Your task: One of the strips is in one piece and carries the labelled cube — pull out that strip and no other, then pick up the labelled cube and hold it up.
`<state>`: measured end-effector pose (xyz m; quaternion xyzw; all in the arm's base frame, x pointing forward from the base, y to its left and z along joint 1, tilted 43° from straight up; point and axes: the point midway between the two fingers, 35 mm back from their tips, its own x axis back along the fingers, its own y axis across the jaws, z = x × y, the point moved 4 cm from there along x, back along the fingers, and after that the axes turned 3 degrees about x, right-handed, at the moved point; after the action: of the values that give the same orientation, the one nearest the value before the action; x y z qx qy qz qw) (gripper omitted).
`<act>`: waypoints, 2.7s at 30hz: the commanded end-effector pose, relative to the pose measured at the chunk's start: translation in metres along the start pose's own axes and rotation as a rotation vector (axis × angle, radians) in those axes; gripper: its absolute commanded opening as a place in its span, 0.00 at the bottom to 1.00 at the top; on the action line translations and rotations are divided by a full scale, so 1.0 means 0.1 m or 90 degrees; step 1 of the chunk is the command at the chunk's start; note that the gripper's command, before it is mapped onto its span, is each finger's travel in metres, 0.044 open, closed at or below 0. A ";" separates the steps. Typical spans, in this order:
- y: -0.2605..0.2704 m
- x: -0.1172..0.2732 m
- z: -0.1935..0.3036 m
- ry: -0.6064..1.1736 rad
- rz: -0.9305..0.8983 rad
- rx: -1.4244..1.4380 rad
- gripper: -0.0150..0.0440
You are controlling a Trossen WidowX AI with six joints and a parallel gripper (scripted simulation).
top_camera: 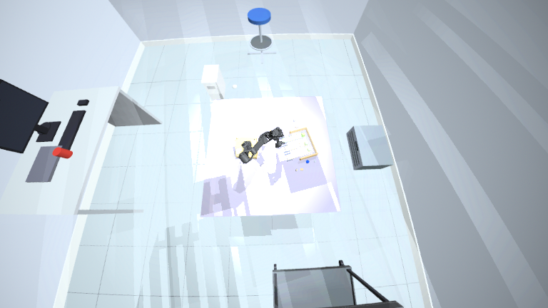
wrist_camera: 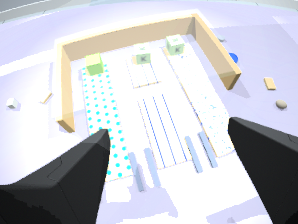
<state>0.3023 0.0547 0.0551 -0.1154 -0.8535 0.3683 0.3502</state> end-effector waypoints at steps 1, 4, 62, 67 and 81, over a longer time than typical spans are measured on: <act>-0.11 -0.28 -0.12 0.080 0.003 0.027 0.67; -0.23 -0.51 -0.17 0.158 -0.003 0.052 0.53; -1.16 -1.65 0.33 0.564 -0.104 0.136 0.25; -1.15 -1.70 0.40 0.564 -0.103 0.136 0.25; -1.14 -1.82 0.59 0.564 -0.102 0.137 0.25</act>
<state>0.4055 -0.1369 0.0226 -0.1632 -0.5894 0.3399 0.7145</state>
